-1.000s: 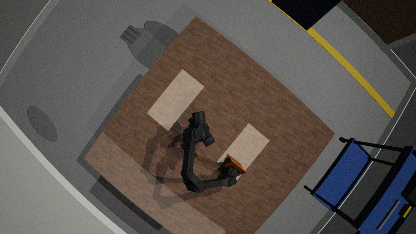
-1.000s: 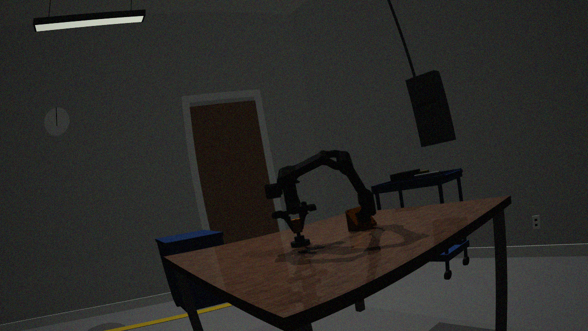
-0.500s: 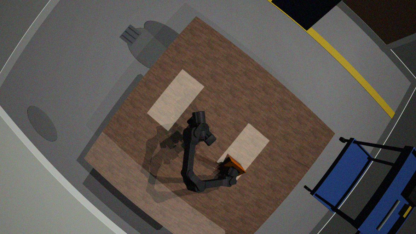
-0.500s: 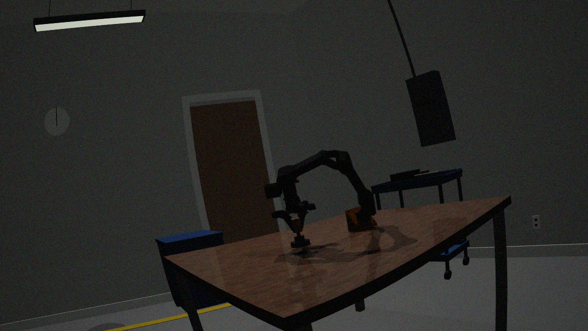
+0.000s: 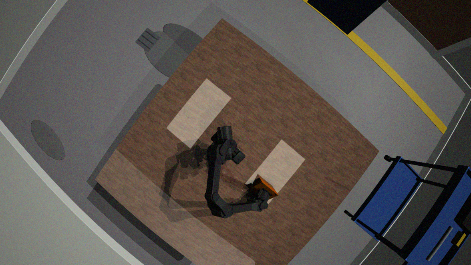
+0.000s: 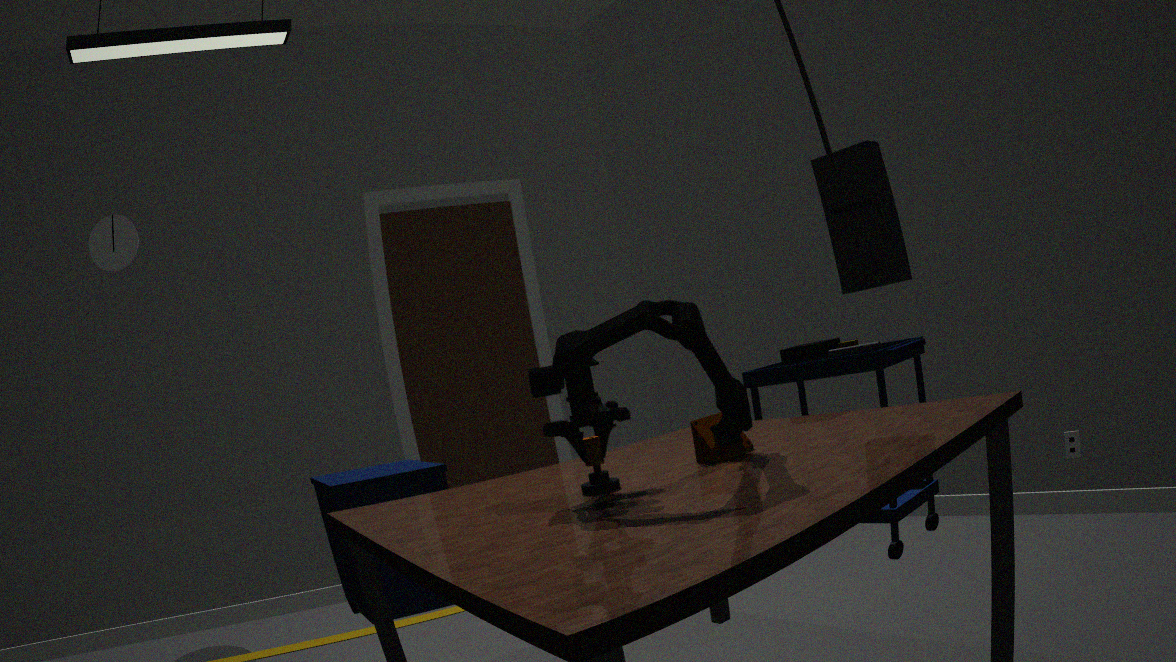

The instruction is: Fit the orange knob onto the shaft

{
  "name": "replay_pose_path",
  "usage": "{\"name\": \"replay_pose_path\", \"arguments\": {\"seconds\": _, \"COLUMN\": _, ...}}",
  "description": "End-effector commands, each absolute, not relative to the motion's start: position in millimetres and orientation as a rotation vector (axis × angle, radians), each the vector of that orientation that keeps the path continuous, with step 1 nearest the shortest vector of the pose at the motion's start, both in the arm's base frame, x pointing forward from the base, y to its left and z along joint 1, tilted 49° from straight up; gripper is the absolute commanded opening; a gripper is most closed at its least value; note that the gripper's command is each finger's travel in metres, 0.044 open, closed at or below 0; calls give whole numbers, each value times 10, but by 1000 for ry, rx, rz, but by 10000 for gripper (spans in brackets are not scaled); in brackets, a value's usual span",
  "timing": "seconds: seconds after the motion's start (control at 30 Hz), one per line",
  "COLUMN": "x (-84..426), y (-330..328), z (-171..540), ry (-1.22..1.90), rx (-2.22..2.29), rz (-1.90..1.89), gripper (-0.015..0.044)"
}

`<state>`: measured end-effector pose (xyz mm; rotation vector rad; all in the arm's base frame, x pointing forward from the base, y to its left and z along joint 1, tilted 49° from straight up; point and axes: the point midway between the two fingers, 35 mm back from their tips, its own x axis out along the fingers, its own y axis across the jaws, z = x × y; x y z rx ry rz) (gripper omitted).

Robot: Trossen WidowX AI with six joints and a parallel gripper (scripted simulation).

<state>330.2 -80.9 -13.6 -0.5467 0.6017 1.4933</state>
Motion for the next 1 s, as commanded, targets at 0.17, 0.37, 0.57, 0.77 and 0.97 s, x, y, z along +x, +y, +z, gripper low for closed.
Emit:
{"name": "replay_pose_path", "arguments": {"seconds": 0.17, "x": 3262, "y": -794, "z": -133, "ry": 598, "rx": -549, "rz": 1495, "gripper": 0}}
{"name": "replay_pose_path", "arguments": {"seconds": 0.37, "x": 3268, "y": -785, "z": -145, "ry": 598, "rx": -549, "rz": 1495, "gripper": 0}}
{"name": "replay_pose_path", "arguments": {"seconds": 0.57, "x": 3282, "y": -791, "z": -150, "ry": 598, "rx": -549, "rz": 1495, "gripper": 0}}
{"name": "replay_pose_path", "arguments": {"seconds": 0.77, "x": 3287, "y": -795, "z": -153, "ry": 598, "rx": -549, "rz": 1495, "gripper": 0}}
{"name": "replay_pose_path", "arguments": {"seconds": 0.97, "x": 3299, "y": -819, "z": -129, "ry": 598, "rx": -549, "rz": 1495, "gripper": 0}}
